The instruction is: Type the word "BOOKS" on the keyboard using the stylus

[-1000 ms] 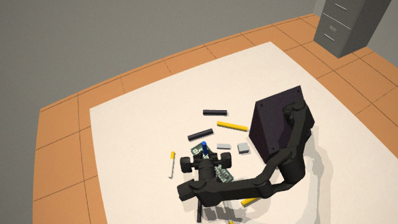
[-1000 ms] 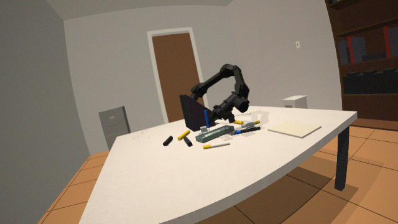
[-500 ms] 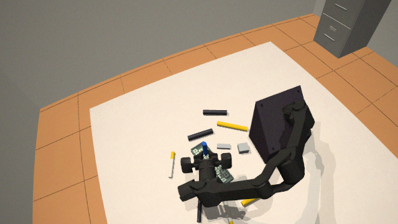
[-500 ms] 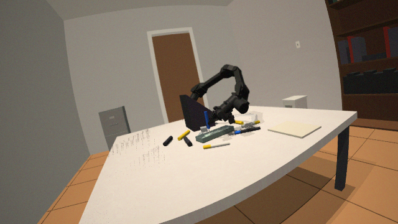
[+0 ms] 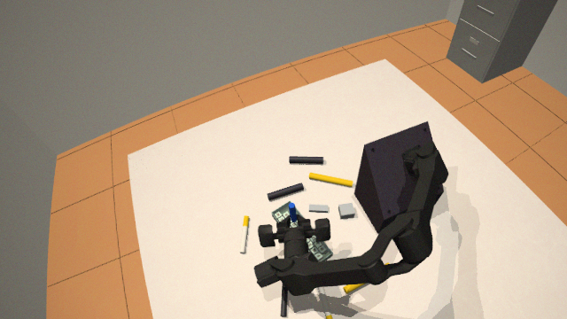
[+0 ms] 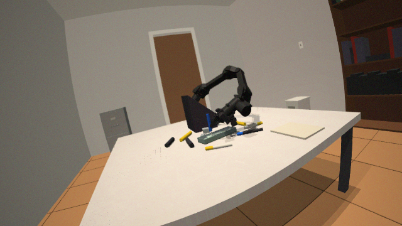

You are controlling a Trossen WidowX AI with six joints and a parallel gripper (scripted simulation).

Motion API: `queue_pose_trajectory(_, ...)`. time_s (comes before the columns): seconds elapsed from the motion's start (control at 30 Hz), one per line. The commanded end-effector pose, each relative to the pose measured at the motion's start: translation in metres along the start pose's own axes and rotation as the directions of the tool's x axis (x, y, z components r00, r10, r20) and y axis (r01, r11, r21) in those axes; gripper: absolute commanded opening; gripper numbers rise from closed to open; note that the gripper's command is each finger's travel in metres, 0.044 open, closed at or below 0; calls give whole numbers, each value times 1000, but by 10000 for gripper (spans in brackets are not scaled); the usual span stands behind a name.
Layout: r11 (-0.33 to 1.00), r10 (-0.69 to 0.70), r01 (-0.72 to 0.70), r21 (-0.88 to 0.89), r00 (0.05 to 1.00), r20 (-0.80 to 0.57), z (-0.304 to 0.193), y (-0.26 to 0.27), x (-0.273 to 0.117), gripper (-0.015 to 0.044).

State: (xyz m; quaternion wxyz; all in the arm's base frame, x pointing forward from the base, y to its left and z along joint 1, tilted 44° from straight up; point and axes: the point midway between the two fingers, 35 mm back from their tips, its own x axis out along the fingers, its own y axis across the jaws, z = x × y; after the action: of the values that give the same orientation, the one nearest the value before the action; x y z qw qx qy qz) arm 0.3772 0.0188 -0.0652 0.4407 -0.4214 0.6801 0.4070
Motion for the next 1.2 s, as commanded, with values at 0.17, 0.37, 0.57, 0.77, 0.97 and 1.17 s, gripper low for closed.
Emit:
queue_pose_trajectory(0.17, 1000, -4, 4, 8, 1000, 4, 4, -1, 1, 81)
queue_pose_trajectory(0.37, 1000, -4, 4, 8, 1000, 4, 4, -1, 1, 81)
queue_pose_trajectory(0.57, 1000, -4, 4, 8, 1000, 4, 4, -1, 1, 81)
queue_pose_trajectory(0.77, 1000, -5, 5, 8, 1000, 3, -15, -2, -10, 81)
queue_pose_trajectory(0.97, 1000, -5, 5, 8, 1000, 3, -31, -1, -19, 81)
queue_pose_trajectory(1.17, 1000, -14, 14, 18, 1000, 9, -27, -4, -19, 58)
